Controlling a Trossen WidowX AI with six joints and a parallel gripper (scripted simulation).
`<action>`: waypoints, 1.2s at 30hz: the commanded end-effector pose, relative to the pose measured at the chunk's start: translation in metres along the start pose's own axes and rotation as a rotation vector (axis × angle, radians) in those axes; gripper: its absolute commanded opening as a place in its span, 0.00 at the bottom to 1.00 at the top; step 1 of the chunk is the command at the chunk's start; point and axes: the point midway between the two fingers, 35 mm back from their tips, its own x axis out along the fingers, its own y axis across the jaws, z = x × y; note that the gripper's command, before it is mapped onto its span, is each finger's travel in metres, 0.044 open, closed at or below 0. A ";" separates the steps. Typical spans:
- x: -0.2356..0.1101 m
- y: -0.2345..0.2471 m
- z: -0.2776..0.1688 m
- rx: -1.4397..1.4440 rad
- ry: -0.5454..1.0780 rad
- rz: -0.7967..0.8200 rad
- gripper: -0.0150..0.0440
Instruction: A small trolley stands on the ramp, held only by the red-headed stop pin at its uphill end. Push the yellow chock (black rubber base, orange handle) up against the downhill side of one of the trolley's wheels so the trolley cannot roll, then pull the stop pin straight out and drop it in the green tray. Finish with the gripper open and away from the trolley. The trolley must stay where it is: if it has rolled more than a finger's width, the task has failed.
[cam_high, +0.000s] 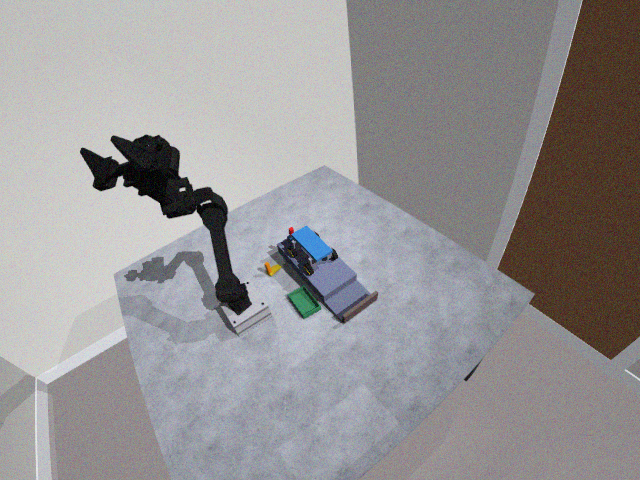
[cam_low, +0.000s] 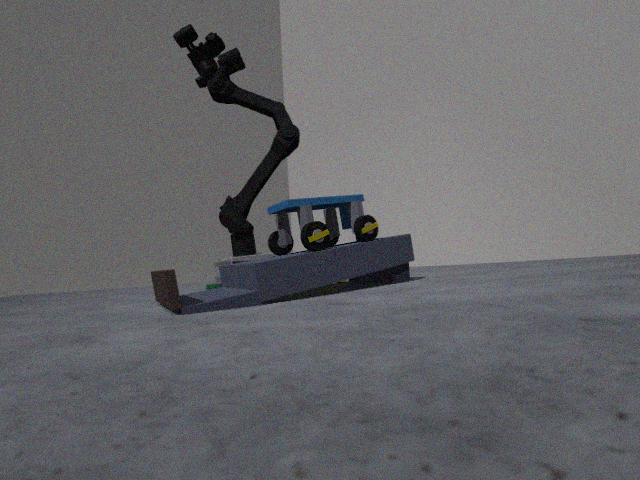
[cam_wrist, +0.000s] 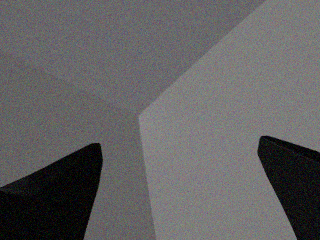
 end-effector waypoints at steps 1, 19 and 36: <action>0.000 0.001 -0.001 0.006 0.004 0.003 0.89; -0.040 0.113 -0.108 0.606 0.484 0.275 0.58; -0.153 0.243 -0.130 1.051 1.026 0.538 0.58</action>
